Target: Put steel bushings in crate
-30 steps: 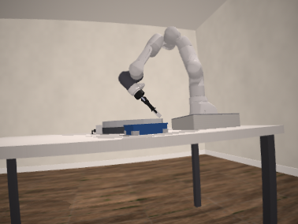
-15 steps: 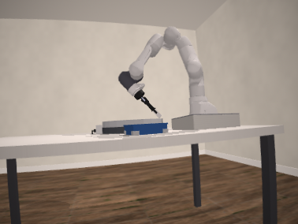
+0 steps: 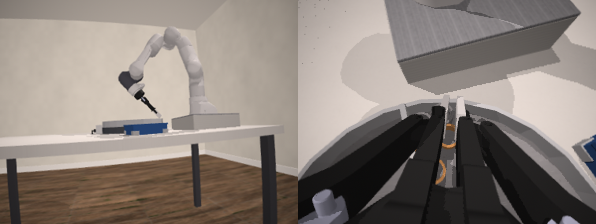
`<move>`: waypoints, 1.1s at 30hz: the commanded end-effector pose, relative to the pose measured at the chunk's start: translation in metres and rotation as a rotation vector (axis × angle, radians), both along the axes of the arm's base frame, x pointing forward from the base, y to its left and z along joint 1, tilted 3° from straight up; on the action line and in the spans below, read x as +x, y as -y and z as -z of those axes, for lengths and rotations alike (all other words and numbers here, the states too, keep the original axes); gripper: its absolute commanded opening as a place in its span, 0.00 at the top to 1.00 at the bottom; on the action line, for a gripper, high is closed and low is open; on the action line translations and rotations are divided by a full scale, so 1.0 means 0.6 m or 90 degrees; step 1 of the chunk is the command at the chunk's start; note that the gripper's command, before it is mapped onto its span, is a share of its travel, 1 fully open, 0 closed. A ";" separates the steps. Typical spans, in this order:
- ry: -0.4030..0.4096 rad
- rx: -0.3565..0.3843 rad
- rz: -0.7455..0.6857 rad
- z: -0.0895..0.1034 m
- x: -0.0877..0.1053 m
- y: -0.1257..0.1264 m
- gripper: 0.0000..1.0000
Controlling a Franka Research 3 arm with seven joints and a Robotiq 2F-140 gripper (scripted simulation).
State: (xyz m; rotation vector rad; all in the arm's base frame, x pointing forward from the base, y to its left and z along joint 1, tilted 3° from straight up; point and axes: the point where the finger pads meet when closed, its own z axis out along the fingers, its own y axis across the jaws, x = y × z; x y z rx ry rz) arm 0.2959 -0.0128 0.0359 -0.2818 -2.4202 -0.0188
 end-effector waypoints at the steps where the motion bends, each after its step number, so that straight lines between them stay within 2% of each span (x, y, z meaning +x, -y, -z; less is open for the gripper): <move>1: -0.001 -0.003 0.000 0.002 -0.002 0.001 0.94; 11: -0.001 -0.003 0.000 0.003 -0.002 0.001 0.94; 19: -0.001 -0.003 0.000 0.020 -0.003 0.003 0.94; 33: -0.001 -0.003 0.000 0.021 -0.003 0.003 0.94</move>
